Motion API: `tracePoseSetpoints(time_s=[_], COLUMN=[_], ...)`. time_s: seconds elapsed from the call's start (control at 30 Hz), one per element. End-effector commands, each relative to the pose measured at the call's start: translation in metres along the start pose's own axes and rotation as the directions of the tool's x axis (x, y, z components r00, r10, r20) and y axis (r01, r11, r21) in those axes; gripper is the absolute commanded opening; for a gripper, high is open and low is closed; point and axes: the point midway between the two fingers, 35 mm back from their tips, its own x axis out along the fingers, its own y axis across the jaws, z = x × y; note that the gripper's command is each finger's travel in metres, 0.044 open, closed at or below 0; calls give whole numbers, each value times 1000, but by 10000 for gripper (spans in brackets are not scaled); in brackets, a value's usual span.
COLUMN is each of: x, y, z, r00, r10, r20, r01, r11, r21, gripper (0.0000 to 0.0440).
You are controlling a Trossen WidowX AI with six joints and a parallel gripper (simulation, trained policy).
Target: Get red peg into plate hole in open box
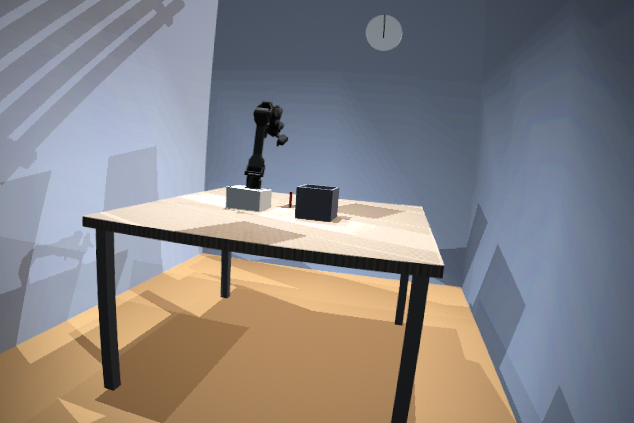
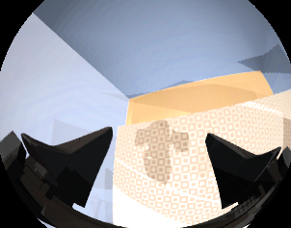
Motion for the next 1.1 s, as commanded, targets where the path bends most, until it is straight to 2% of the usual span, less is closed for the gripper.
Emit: tracePoseSetpoints(time_s=[0.0, 0.23, 0.5, 0.77, 1.07], x=[-6, -18, -38, -63, -94], y=[-28, -79, -133, -180, -224], z=[-3, -9, -20, -37, -63], r00=[997, 975, 929, 866, 782], r10=[-77, -212, -345, -450, -525], r20=[-17, -63, -132, -219, -335], r01=[79, 221, 364, 473, 547], r11=[992, 931, 795, 597, 320], r21=[102, 290, 486, 648, 774], gripper=[440, 440, 440, 440, 440])
